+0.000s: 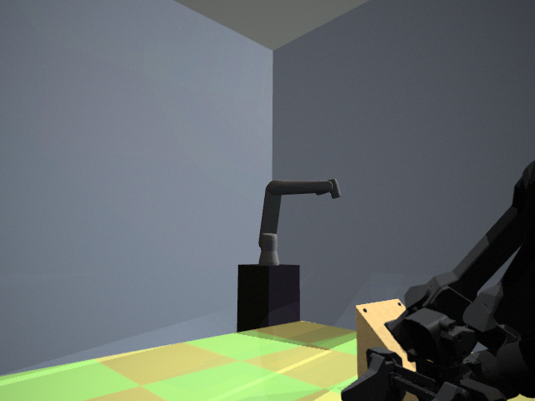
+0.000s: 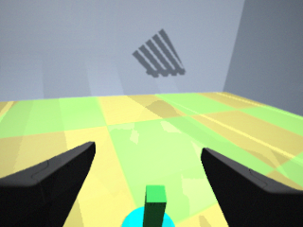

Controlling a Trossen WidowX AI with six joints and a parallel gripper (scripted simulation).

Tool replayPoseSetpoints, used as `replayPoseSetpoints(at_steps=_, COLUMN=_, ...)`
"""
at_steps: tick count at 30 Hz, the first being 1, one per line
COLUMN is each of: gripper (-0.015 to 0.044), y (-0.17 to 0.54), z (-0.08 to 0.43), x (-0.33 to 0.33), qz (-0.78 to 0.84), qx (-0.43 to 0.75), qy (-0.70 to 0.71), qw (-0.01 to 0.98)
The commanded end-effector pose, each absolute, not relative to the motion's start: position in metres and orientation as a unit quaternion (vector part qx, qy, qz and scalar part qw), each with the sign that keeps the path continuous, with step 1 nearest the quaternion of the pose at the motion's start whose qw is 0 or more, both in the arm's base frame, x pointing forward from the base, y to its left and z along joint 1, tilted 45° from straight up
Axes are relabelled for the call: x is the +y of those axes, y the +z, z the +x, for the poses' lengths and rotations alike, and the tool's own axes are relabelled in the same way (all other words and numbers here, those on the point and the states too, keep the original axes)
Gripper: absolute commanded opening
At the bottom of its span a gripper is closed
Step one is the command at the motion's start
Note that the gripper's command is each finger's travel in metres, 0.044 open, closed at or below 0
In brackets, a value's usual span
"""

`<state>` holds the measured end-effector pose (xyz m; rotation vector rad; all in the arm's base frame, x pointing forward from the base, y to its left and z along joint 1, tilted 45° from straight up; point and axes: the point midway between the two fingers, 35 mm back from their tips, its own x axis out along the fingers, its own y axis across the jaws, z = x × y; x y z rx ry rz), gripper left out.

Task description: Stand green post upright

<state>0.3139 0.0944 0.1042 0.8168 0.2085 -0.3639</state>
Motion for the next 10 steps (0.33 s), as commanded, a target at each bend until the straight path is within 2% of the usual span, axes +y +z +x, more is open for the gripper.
replayPoseSetpoints(at_steps=1, gripper=0.0400, y=0.113, z=0.310, x=0.081, qz=0.391, qx=0.103, qy=-0.175, qw=0.898)
replayPoseSetpoints(at_steps=10, gripper=0.0400, y=0.128, z=0.310, x=0.063, qz=0.377, qx=0.116, qy=-0.174, qw=0.902)
